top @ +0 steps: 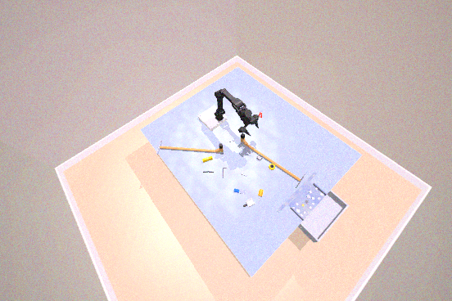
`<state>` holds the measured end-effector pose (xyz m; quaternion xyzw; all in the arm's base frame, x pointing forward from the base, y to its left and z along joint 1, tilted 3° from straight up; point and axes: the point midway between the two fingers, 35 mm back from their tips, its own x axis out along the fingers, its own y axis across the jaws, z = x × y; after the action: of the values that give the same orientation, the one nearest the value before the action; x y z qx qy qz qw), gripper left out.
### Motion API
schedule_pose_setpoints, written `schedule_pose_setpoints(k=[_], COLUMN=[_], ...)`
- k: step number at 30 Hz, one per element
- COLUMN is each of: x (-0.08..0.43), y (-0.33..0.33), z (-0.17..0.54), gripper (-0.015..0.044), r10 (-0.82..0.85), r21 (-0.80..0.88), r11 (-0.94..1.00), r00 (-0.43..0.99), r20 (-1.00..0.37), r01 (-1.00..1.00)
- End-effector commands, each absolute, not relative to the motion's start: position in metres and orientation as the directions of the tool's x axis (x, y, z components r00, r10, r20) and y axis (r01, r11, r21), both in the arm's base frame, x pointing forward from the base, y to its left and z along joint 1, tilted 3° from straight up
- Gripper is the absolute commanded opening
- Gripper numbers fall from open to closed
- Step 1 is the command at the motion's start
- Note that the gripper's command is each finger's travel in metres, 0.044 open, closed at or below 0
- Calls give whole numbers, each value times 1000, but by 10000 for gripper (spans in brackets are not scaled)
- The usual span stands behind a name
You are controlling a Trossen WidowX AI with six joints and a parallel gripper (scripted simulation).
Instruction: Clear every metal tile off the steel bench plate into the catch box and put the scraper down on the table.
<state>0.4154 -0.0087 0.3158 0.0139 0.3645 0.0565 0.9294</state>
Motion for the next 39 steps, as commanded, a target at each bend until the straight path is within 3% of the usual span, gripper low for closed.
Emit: schedule_pose_setpoints(k=[1, 39], x=[425, 499], y=[-6, 22], z=[310, 208], gripper=[440, 440], r10=[114, 114], r21=[57, 29], r11=[993, 983], r00=[710, 473], r20=[-695, -874], r01=[-104, -183])
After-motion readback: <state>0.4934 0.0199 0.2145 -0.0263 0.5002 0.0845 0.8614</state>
